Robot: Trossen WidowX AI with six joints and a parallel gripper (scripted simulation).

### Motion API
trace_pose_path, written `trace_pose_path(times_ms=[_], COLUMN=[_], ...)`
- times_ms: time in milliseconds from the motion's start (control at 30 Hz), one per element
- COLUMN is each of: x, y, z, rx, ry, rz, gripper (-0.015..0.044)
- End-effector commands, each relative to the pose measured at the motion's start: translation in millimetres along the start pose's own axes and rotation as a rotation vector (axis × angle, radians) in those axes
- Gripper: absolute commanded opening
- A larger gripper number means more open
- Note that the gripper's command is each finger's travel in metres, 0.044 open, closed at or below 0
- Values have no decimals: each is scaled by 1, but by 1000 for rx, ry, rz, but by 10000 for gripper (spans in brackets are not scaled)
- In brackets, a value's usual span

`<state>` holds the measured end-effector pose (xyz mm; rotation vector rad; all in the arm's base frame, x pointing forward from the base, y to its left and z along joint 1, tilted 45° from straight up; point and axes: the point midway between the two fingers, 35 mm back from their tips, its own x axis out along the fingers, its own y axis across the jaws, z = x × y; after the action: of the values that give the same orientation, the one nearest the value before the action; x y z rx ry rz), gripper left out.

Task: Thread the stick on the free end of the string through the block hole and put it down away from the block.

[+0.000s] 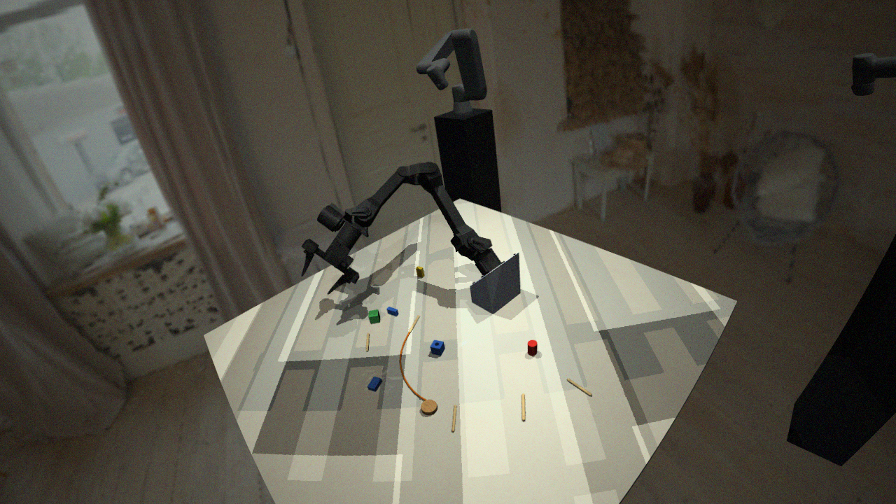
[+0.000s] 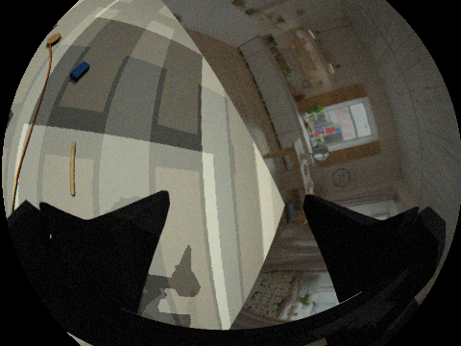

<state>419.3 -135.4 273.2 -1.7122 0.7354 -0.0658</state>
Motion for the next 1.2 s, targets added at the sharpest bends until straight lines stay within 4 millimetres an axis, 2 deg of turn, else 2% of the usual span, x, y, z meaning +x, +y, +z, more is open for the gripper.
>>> trace_pose_path(times_ms=[0,200,367,500,667,767,1167], x=[13,11,-7,-31,-70,-82,-82], y=[53,130,201,254,312,325,325], z=[44,99,134,149,151,149,149], rx=[-22,-90,-219,-364,-612,-696,-681], ry=[-49,-80,-60,-12,95,136,143], rz=[182,434,652,805,957,986,984], gripper=[440,440,440,440,440,440,440])
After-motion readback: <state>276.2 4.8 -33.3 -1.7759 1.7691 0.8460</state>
